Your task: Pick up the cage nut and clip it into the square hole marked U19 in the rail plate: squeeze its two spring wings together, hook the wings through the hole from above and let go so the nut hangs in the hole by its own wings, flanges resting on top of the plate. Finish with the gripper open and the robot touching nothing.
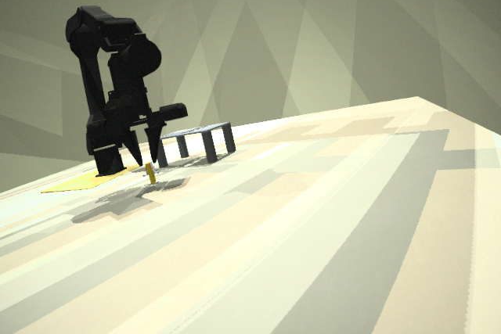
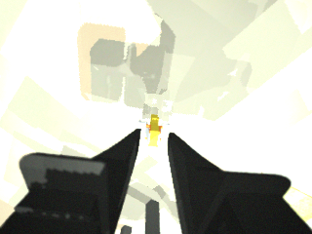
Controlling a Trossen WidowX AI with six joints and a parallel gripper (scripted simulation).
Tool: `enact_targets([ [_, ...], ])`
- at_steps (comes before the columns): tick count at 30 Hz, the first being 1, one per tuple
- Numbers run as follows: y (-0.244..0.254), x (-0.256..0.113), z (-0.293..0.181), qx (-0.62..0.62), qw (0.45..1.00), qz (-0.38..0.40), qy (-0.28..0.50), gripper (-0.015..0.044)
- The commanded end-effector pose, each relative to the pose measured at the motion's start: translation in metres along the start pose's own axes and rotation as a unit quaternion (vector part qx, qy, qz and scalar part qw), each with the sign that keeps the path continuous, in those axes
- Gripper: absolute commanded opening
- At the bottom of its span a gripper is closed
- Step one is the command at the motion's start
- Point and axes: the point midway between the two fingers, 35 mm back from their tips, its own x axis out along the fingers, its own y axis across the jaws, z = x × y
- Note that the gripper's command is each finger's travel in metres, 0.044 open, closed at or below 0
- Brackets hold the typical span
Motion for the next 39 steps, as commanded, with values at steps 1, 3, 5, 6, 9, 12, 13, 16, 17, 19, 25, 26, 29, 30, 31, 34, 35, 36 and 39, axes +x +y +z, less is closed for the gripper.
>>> enact_targets([
  [1, 0.0001, 0.0038, -0.0016, -0.002, 1.0, 0.001, 0.004, 0.012],
  [3, 0.0001, 0.0038, -0.0016, -0.002, 1.0, 0.001, 0.004, 0.012],
  [5, 0.0001, 0.0039, -0.0016, -0.002, 1.0, 0.001, 0.004, 0.012],
  [6, 0.0001, 0.0042, -0.0016, -0.002, 1.0, 0.001, 0.004, 0.012],
  [9, 0.0001, 0.0055, -0.0016, -0.002, 1.0, 0.001, 0.004, 0.012],
  [12, 0.0001, 0.0067, -0.0016, -0.002, 1.0, 0.001, 0.004, 0.012],
  [13, 0.0001, 0.0068, -0.0016, -0.002, 1.0, 0.001, 0.004, 0.012],
  [16, 0.0001, 0.0068, -0.0016, -0.002, 1.0, 0.001, 0.004, 0.012],
  [17, 0.0001, 0.0068, -0.0016, -0.002, 1.0, 0.001, 0.004, 0.012],
  [19, 0.0001, 0.0068, -0.0016, -0.002, 1.0, 0.001, 0.004, 0.012],
  [25, 0.0007, 0.007, -0.0021, -0.002, 1.0, 0.001, 0.004, 0.012],
  [26, 0.0008, 0.0071, -0.0021, -0.002, 1.0, 0.001, 0.004, 0.012],
  [29, 0.0008, 0.0071, -0.0021, -0.002, 1.0, 0.001, 0.004, 0.012],
  [30, 0.0008, 0.0071, -0.0021, -0.002, 1.0, 0.001, 0.004, 0.012],
  [31, 0.0008, 0.0071, -0.0021, -0.002, 1.0, 0.001, 0.004, 0.012],
  [34, 0.001, 0.0072, -0.0023, -0.002, 1.0, 0.001, 0.004, 0.012],
  [35, 0.001, 0.0072, -0.0023, -0.002, 1.0, 0.001, 0.004, 0.012],
  [36, 0.001, 0.0072, -0.0023, -0.002, 1.0, 0.001, 0.004, 0.012],
  [39, 0.001, 0.0072, -0.0023, -0.002, 1.0, 0.001, 0.004, 0.012],
])
